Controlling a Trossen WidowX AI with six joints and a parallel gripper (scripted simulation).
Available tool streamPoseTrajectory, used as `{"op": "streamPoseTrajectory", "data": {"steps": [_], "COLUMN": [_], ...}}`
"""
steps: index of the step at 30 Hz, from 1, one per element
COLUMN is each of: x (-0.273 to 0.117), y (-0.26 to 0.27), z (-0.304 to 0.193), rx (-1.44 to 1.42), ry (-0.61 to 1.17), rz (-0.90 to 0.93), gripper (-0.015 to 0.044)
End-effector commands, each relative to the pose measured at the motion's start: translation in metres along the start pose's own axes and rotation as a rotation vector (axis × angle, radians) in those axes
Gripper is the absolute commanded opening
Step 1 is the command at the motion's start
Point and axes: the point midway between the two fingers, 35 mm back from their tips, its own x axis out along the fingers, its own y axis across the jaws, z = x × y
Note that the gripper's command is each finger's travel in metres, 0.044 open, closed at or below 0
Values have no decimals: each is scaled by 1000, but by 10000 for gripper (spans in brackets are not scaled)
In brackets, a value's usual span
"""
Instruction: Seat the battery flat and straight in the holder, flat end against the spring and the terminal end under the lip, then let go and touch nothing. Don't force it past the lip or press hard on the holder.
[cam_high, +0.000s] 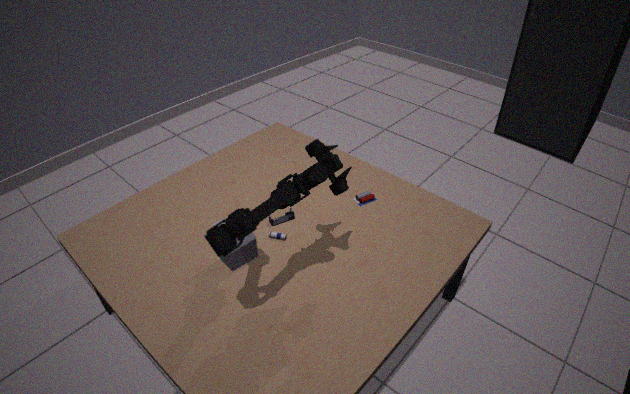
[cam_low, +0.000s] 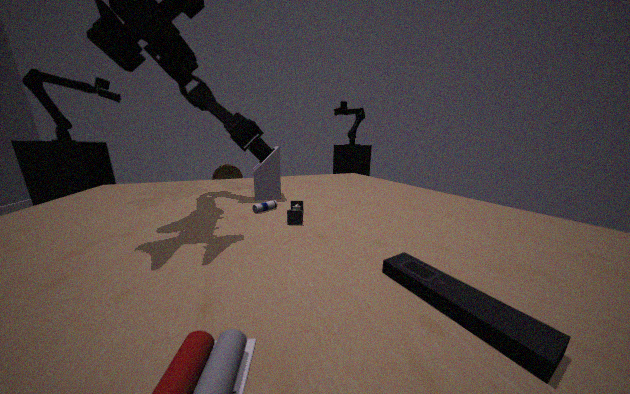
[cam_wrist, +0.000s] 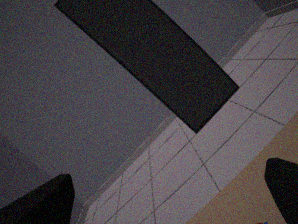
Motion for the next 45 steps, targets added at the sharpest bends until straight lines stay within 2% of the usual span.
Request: {"op": "streamPoseTrajectory", "data": {"steps": [1, 3, 6, 12, 18, 23, 25, 45], "x": [2, 12, 19, -10, -71, -131, -140, -140], "y": [0, -4, -11, -26, -47, -69, -72, -81], "z": [-4, -38, -111, -230, -303, -331, -333, -343], "rx": [-16, -145, -442, -1035, -1576, -1972, -2021, -2022], "ry": [15, 142, 420, 940, 1372, 1658, 1691, 1689], "rz": [-4, -32, -36, 158, 597, 1215, 1335, 1341], "gripper": [374, 321, 242, 239, 239, 239, 239, 239]}}
